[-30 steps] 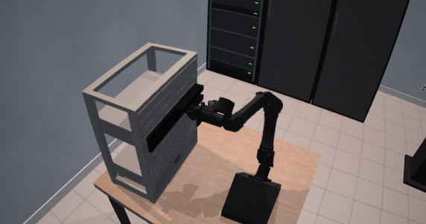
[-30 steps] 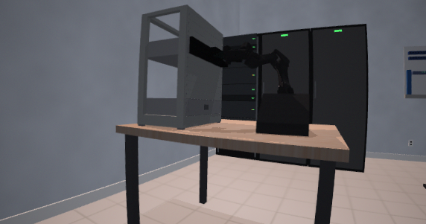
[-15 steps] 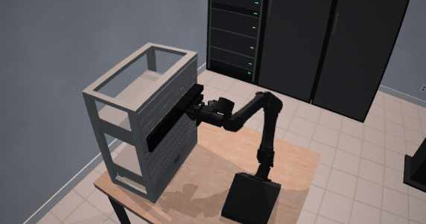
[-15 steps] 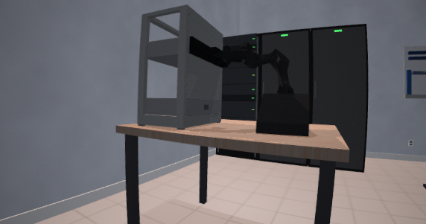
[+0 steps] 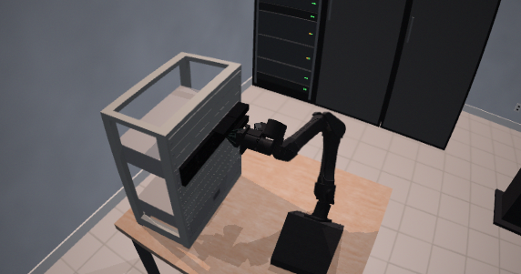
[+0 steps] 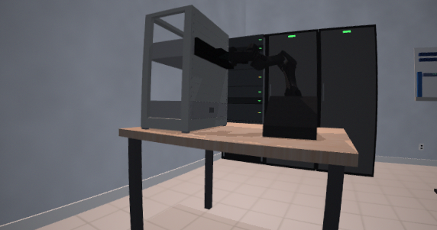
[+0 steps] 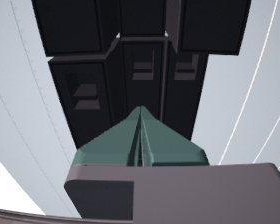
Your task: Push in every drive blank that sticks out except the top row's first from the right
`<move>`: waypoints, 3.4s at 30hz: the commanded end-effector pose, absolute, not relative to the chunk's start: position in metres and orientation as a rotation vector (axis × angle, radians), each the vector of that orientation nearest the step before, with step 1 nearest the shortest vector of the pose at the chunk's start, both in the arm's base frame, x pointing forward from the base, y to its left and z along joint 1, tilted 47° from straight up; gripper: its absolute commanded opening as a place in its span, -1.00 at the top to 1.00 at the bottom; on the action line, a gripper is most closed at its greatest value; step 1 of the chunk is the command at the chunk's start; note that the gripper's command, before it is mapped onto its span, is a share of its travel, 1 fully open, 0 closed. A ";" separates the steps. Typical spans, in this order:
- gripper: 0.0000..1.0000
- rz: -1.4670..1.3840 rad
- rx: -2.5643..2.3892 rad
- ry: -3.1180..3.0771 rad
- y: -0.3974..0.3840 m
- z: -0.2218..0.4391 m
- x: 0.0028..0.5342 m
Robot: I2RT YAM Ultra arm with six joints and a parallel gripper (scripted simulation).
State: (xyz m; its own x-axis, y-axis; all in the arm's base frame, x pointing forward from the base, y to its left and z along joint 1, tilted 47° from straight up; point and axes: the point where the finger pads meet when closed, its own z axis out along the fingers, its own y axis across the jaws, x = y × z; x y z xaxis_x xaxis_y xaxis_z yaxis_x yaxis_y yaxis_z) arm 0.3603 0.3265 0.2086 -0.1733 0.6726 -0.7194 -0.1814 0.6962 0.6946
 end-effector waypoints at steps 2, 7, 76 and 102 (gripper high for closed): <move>1.00 0.752 0.408 1.592 0.325 0.201 0.377; 1.00 0.740 0.407 1.600 0.322 0.196 0.372; 1.00 0.762 0.395 1.595 0.348 0.229 0.310; 1.00 0.775 0.408 1.579 0.345 0.240 0.322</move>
State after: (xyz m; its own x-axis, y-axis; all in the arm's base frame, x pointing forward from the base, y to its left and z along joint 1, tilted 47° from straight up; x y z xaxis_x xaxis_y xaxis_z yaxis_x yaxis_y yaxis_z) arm 0.3222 0.3368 0.2291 -0.1608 0.6622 -0.7319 -0.1491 0.7167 0.6812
